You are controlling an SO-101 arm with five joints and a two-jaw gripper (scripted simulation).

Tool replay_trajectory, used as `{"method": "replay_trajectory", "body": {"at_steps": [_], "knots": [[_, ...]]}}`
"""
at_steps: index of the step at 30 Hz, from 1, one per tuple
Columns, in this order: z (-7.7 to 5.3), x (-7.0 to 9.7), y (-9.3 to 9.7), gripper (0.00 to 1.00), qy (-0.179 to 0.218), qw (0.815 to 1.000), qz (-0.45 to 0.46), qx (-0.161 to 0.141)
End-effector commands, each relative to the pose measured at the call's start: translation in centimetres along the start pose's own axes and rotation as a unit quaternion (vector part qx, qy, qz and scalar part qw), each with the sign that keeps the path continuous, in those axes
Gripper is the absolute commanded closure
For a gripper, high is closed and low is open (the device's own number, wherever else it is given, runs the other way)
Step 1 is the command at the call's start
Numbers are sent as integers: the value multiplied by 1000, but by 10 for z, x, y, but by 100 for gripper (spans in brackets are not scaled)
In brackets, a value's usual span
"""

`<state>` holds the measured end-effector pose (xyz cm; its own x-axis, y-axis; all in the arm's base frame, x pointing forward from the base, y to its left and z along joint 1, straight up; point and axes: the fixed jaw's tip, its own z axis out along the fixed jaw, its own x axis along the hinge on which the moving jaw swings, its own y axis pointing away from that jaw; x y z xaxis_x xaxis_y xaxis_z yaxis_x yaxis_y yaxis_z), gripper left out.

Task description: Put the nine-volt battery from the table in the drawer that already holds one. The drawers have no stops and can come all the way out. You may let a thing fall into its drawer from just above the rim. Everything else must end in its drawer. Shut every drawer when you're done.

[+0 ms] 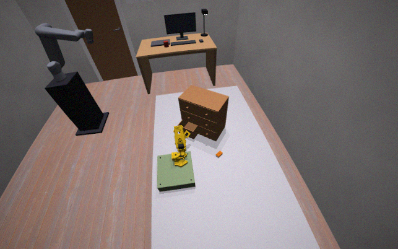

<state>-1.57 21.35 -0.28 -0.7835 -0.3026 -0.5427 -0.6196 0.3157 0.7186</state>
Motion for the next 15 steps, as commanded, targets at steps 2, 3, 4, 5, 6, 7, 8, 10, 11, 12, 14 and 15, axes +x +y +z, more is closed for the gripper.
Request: {"method": "replay_trajectory", "body": {"at_steps": [2, 3, 4, 5, 6, 7, 8, 10, 11, 12, 14, 15], "knots": [[-1, 0, 4, 79, -1, 1000, -6, -8], [-1, 0, 4, 79, -1, 1000, -6, -8], [-1, 0, 4, 79, -1, 1000, -6, -8], [-1, 0, 4, 79, -1, 1000, -6, -8], [-1, 0, 4, 79, -1, 1000, -6, -8], [0, 0, 4, 79, 1, 1000, -11, -5], [1, 0, 4, 79, 3, 1000, -16, -3], [3, 0, 4, 79, 7, 1000, -27, 3], [4, -1, 4, 79, 9, 999, -32, 5], [5, -1, 5, 79, 11, 999, -37, 8], [7, -1, 5, 79, 15, 999, -47, 13], [8, -1, 5, 79, 17, 998, -53, 16]]}}
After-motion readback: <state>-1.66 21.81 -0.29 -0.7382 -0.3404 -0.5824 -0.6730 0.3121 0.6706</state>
